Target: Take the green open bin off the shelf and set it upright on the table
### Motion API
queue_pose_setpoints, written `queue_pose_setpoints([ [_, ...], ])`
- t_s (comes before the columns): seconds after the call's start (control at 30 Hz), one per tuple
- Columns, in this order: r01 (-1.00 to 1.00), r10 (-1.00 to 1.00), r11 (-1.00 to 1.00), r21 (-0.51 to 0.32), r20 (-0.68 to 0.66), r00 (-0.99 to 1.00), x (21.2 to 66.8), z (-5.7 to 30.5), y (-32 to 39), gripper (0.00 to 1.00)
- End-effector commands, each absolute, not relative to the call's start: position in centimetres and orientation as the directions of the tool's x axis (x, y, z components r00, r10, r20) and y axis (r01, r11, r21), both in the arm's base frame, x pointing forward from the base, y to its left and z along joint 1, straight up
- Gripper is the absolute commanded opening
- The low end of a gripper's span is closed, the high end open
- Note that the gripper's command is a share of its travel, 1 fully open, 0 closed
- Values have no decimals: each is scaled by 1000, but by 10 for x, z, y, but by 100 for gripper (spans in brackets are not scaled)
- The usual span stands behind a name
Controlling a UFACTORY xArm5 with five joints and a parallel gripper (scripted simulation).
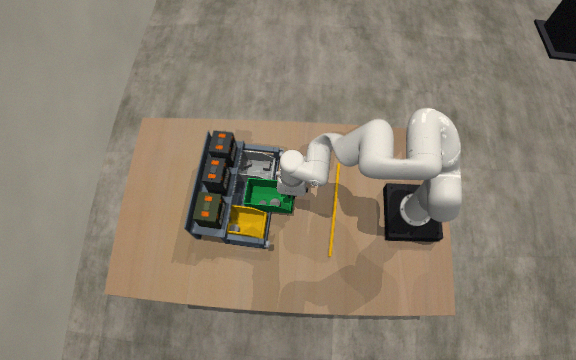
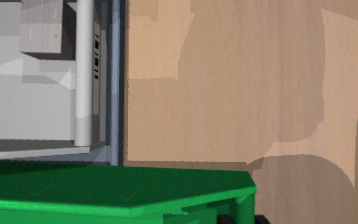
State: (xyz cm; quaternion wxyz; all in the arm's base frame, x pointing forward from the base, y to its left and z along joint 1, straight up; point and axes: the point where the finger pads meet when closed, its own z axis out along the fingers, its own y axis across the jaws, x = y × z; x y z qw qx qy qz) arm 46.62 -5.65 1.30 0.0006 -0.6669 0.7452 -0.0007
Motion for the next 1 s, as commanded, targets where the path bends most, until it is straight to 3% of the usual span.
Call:
queue_pose_setpoints([
  [0.0,-994,-994,110,-6,6,-110,460,14,-56,0],
  [0.97,-994,-994,110,-5,6,-110,417,14,-51,0],
])
